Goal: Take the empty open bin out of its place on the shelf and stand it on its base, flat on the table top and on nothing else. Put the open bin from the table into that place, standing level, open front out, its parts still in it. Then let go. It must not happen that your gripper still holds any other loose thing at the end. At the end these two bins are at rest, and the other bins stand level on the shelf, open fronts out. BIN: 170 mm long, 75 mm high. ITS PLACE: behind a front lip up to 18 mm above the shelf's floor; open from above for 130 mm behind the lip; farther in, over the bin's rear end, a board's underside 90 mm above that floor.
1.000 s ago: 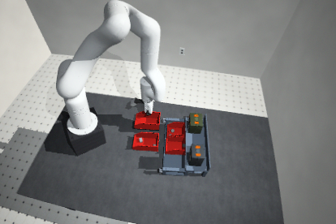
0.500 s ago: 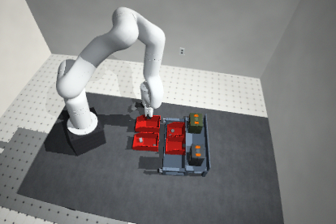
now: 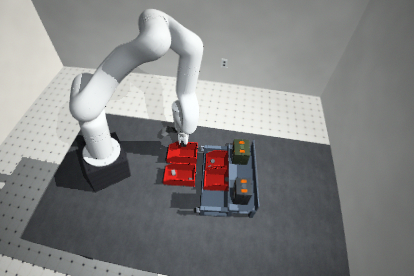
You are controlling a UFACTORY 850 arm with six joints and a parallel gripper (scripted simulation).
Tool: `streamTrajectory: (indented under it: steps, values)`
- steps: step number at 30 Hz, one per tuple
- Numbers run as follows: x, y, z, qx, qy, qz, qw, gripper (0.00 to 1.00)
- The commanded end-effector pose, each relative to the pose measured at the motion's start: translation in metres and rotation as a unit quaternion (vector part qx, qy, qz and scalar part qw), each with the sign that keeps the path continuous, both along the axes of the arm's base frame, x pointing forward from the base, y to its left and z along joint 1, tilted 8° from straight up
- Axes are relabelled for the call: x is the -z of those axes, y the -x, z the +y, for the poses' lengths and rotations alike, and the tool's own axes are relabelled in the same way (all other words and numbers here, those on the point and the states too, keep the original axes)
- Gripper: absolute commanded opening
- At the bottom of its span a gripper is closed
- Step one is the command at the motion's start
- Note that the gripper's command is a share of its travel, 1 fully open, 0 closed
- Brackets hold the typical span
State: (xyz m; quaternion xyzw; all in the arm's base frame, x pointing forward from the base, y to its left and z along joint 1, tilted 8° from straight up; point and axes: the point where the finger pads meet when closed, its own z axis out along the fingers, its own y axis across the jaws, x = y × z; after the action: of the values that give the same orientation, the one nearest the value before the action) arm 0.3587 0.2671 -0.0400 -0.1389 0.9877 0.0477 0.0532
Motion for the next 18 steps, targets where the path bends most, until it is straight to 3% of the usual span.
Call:
streamTrajectory:
  steps: [1,18]
  values:
    - [-0.0002,-0.0005,0.0003,0.000,0.000,-0.001,1.000,0.00]
    - [0.0074,-0.0010,0.0010,0.000,0.000,-0.001,1.000,0.00]
